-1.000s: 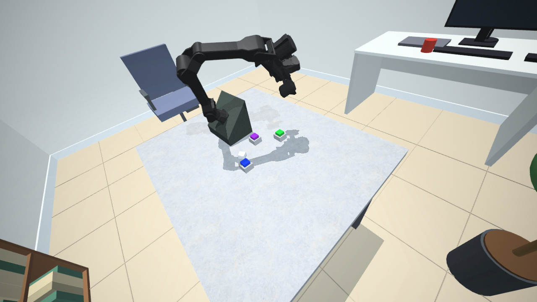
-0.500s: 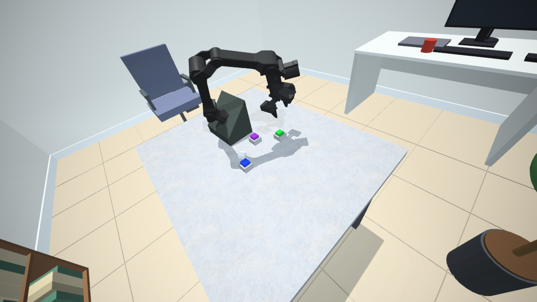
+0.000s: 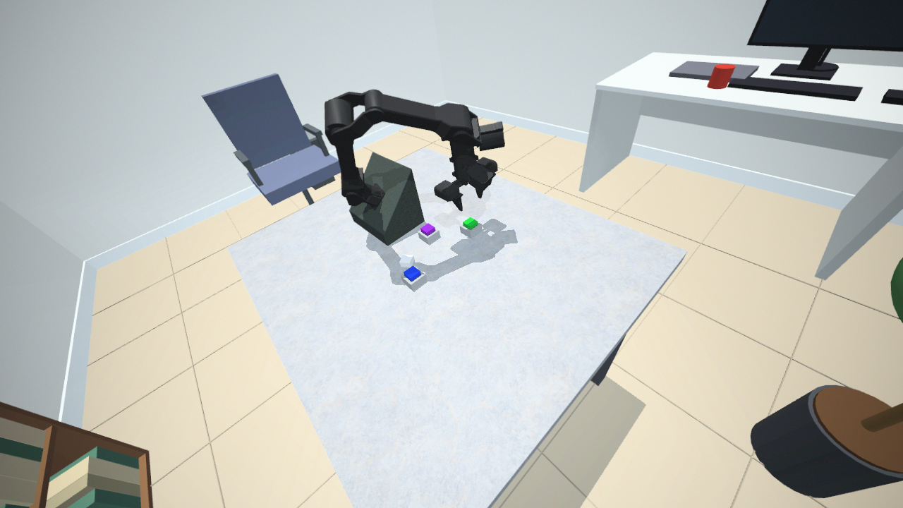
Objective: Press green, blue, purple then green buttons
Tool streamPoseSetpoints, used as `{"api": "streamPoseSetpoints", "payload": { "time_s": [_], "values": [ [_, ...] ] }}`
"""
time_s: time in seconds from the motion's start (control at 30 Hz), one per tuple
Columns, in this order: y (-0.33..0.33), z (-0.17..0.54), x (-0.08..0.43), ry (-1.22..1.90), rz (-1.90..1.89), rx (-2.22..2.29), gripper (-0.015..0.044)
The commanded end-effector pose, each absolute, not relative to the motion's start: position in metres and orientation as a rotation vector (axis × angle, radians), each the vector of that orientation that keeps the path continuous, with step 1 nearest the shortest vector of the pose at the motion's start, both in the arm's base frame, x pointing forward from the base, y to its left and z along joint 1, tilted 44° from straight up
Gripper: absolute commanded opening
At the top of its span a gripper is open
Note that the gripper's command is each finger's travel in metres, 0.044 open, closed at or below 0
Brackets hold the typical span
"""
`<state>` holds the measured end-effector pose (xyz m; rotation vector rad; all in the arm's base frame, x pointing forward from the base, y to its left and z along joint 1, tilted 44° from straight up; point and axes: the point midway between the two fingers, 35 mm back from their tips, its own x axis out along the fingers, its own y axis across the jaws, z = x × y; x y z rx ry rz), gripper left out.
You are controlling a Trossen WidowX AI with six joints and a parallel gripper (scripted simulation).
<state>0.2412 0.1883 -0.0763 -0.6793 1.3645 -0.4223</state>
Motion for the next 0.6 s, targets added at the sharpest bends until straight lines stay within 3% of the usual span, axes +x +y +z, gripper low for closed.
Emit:
{"api": "streamPoseSetpoints", "payload": {
  "time_s": [0.0,0.27,0.57],
  "values": [
    [0.1603,-0.1003,0.2442,1.372,-0.441,-0.697,0.0216],
    [0.1603,-0.1003,0.2442,1.372,-0.441,-0.697,0.002],
    [0.1603,-0.1003,0.2442,1.372,-0.441,-0.697,0.002]
  ]
}}
